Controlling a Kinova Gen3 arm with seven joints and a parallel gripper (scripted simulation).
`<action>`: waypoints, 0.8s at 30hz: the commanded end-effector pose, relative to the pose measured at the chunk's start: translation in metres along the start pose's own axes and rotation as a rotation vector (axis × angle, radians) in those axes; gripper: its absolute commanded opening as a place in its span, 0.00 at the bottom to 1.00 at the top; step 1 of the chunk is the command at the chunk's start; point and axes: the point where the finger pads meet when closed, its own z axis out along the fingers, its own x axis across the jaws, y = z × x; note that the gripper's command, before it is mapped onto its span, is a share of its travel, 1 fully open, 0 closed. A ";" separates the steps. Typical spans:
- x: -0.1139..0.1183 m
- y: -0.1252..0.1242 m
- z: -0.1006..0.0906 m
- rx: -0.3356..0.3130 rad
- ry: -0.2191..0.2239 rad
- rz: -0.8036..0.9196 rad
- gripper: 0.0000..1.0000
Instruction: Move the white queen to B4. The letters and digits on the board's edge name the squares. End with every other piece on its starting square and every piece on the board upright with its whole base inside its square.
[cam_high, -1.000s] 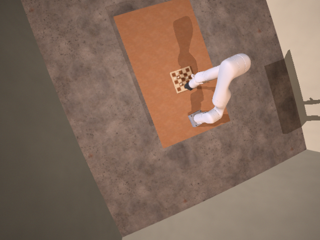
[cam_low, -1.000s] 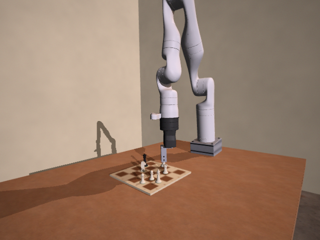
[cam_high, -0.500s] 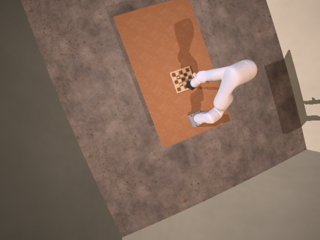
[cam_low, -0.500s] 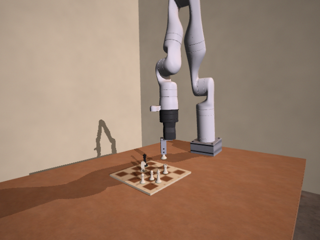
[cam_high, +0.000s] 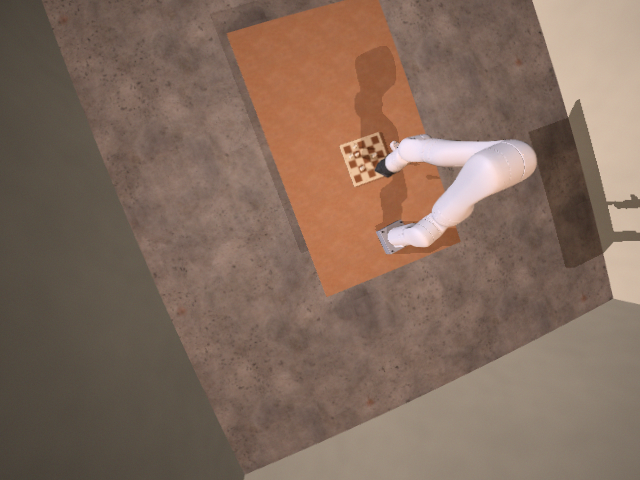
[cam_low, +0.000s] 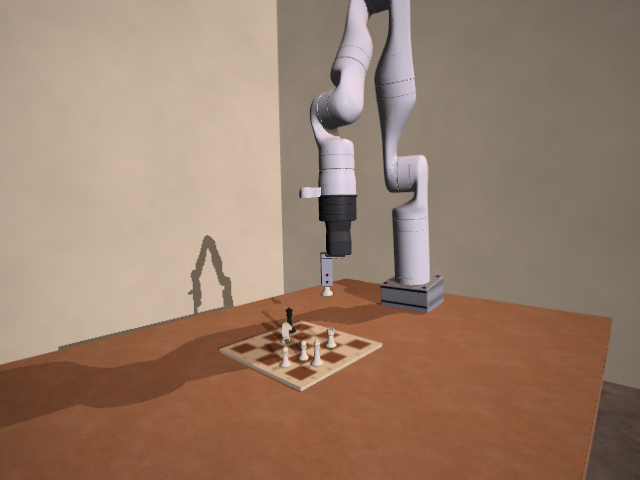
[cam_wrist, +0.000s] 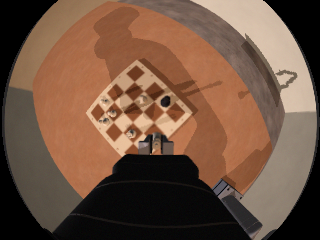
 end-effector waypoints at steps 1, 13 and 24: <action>-0.006 -0.001 -0.007 0.008 -0.016 -0.007 0.00; -0.005 -0.001 -0.018 0.008 -0.016 -0.007 0.00; -0.005 -0.001 -0.018 0.008 -0.016 -0.007 0.00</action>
